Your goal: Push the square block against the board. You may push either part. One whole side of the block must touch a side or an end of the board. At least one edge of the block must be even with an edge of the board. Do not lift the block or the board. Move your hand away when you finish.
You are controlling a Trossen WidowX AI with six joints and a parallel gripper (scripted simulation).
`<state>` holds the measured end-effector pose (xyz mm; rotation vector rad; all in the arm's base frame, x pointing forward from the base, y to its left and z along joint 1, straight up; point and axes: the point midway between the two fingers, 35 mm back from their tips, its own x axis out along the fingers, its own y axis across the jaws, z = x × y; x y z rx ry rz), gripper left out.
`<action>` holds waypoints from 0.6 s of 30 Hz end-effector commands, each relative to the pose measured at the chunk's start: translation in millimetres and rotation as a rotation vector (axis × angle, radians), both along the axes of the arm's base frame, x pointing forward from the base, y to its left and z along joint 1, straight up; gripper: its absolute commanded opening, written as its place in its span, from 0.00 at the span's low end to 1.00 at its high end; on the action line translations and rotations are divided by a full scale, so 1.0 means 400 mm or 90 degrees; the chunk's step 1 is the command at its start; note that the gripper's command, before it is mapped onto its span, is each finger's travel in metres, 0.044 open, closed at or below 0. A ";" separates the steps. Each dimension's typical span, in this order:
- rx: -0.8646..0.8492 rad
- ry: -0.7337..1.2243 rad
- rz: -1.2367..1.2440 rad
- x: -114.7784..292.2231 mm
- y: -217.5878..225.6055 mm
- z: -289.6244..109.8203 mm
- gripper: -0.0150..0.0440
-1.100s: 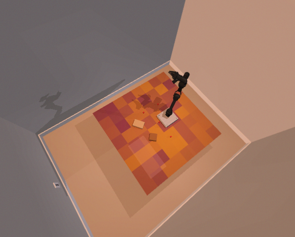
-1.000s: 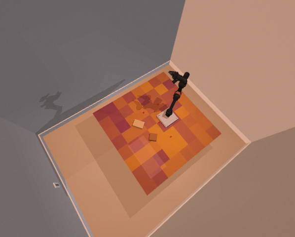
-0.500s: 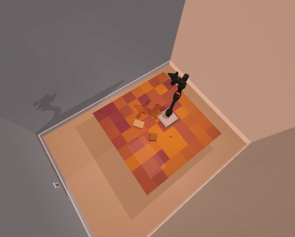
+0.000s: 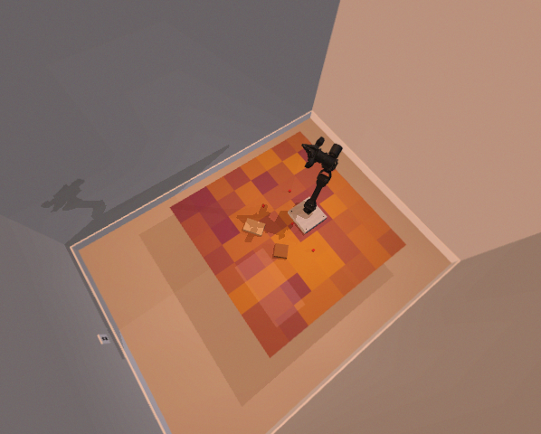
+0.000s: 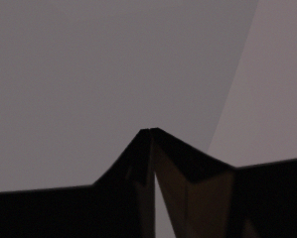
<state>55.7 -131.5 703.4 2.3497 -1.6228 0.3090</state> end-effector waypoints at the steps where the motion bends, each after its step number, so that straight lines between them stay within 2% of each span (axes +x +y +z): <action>1: -0.042 0.069 -0.010 0.058 0.019 0.003 0.25; 18: -0.217 0.349 -0.031 0.322 0.096 -0.034 0.25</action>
